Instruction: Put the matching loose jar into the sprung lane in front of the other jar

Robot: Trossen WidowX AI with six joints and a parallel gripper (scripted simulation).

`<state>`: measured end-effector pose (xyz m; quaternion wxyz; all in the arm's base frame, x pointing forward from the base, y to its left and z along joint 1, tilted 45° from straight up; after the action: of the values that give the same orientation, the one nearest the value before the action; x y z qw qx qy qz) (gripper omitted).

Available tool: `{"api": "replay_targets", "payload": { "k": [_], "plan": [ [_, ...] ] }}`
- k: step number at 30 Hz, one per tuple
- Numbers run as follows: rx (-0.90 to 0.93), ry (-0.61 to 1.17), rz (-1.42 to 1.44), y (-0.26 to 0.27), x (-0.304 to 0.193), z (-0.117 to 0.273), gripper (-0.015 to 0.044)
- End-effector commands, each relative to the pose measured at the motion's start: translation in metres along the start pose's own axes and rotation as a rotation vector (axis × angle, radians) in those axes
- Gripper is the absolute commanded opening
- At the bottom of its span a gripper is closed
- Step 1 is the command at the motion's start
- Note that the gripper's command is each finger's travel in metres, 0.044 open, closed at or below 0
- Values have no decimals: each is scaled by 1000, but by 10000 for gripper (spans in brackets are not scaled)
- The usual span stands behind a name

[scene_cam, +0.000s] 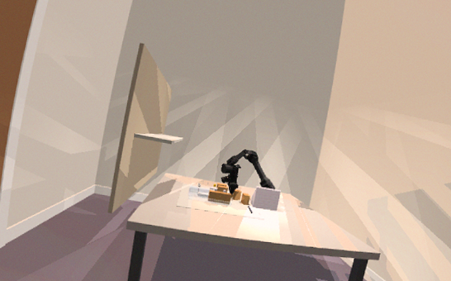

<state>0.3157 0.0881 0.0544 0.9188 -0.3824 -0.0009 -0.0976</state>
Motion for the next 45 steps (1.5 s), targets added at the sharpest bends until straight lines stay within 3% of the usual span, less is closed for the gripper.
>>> {"api": "replay_targets", "payload": {
  "k": [1, 45],
  "plan": [
    [5, -22, -11, 0, 7, 4, 0],
    [4, -23, -12, 2, 27, 8, 0]
  ]
}}
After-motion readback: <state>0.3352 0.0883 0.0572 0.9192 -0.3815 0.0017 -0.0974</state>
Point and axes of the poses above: the point midway between the two fingers, 35 mm back from their tips, its own z axis back along the fingers, its own y axis across the jaws, x = y × z, the point moved 10 cm from there along z, back along the fingers, and after that the axes turned 10 degrees about -z, right-handed, at the moved point
